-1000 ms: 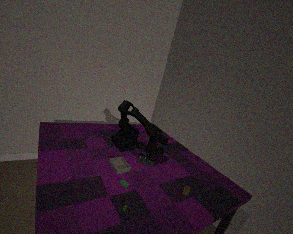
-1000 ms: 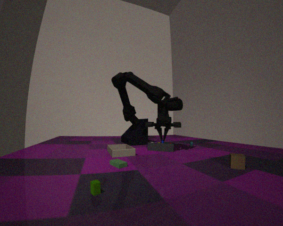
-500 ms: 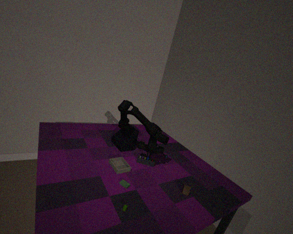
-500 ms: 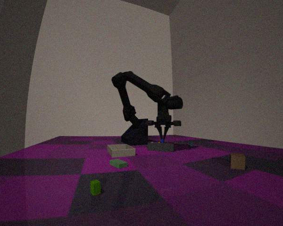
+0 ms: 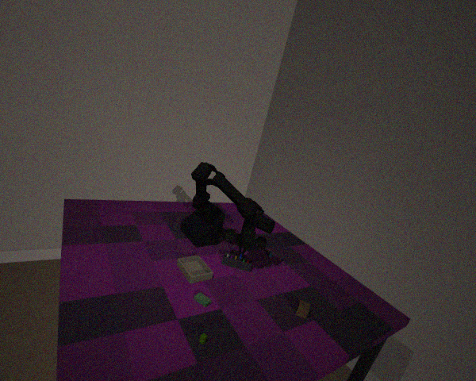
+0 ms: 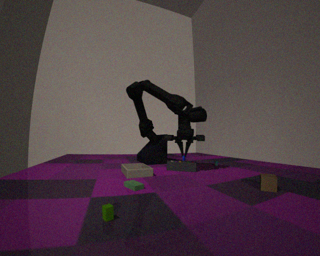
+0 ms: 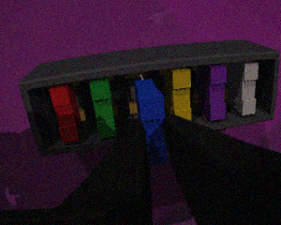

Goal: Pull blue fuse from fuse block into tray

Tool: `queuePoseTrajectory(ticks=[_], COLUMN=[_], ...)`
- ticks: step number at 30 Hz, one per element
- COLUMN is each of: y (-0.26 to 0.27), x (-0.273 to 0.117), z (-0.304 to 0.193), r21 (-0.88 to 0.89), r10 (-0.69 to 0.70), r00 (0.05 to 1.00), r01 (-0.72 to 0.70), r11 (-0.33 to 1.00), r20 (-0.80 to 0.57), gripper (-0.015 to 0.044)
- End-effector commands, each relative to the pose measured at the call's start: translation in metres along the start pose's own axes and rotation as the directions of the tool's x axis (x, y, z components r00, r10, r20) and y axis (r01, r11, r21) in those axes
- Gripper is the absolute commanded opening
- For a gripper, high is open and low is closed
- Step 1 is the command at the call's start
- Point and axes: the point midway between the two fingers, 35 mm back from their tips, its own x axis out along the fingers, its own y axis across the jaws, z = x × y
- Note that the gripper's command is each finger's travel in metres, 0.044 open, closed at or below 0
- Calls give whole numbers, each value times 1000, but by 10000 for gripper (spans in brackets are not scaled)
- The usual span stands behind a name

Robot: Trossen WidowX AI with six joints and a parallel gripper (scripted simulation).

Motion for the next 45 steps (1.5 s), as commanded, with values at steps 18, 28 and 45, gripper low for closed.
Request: queuePoseTrajectory(ticks=[18,28,45], y=[1,1,-59], x=[-14,-31,-32], z=[0,0,67], r21=[4,4,2], r10=[3,3,21], r00=[1000,1000,1000], r01=[-3,-3,-21], r11=[1000,1000,1000], r20=[-2,-2,-17], gripper=[0,0,0])
